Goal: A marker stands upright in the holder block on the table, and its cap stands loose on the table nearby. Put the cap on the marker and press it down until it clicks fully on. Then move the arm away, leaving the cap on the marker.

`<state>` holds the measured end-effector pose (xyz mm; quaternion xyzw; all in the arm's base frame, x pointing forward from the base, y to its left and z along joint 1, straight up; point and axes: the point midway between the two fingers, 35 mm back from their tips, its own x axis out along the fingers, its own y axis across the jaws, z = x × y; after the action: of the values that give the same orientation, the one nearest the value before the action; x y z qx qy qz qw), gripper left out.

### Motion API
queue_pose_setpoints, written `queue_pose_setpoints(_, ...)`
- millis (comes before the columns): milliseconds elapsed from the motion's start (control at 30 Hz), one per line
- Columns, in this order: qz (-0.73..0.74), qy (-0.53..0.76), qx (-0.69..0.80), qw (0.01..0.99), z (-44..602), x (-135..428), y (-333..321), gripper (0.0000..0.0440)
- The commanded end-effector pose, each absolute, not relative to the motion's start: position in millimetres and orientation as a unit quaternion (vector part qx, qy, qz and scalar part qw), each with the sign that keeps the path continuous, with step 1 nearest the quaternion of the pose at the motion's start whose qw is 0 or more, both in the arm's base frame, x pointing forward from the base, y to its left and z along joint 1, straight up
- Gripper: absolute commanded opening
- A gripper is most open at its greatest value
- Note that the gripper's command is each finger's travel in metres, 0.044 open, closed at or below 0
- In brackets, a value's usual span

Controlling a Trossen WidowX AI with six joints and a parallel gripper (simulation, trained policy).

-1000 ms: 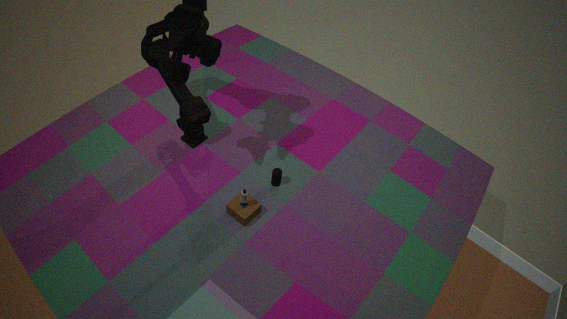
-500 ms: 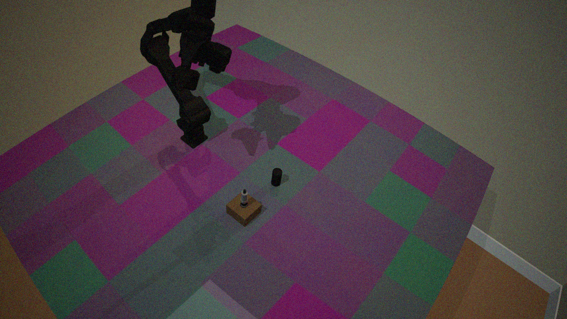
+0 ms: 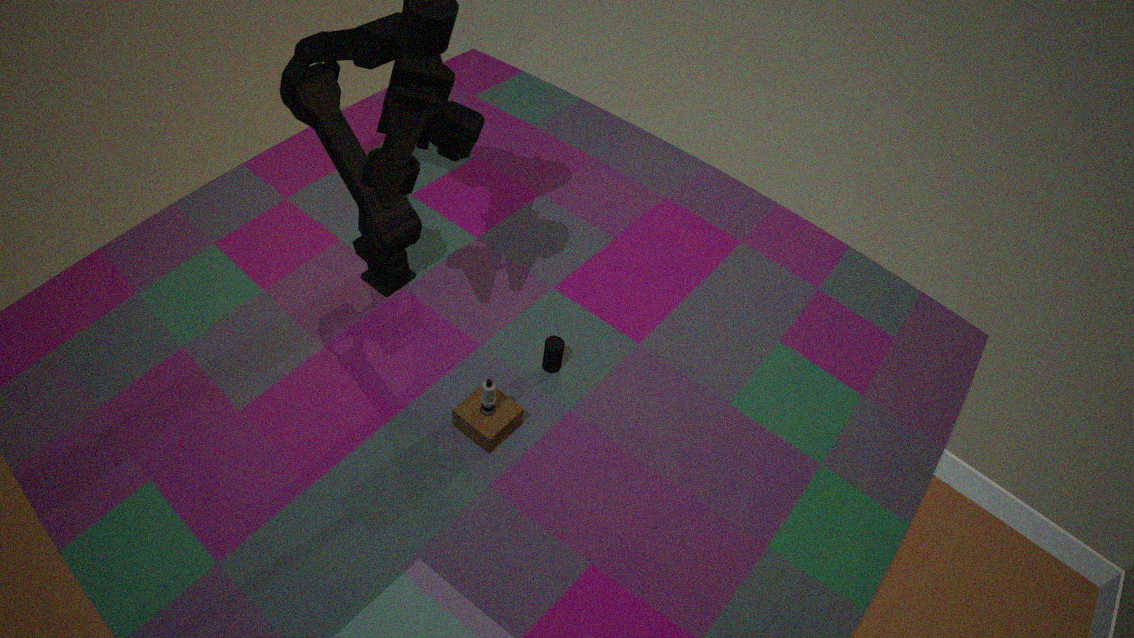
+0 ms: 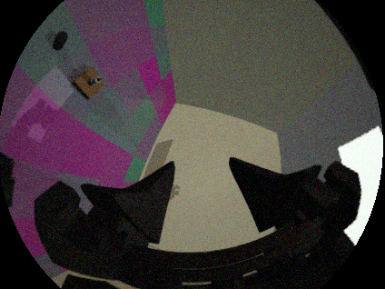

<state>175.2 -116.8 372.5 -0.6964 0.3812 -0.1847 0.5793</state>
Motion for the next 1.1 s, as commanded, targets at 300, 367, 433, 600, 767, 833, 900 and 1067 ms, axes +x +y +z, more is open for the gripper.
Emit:
queue_pose_setpoints(300,-0.127,0.389,-0.692,0.595,355,199,-107,0.0315)
queue_pose_setpoints(367,-0.118,0.391,-0.691,0.597,351,203,-105,0.0315)
queue_pose_setpoints(433,-0.108,0.393,-0.69,0.598,348,206,-104,0.0315)
queue_pose_setpoints(600,-0.084,0.399,-0.686,0.602,339,216,-99,0.0315)
queue_pose_setpoints(767,-0.06,0.405,-0.682,0.606,330,224,-94,0.0316)
queue_pose_setpoints(833,-0.051,0.407,-0.68,0.608,326,228,-92,0.0316)
queue_pose_setpoints(900,-0.041,0.41,-0.678,0.609,323,231,-90,0.0316)
queue_pose_setpoints(1067,-0.017,0.416,-0.672,0.612,314,239,-85,0.0316)
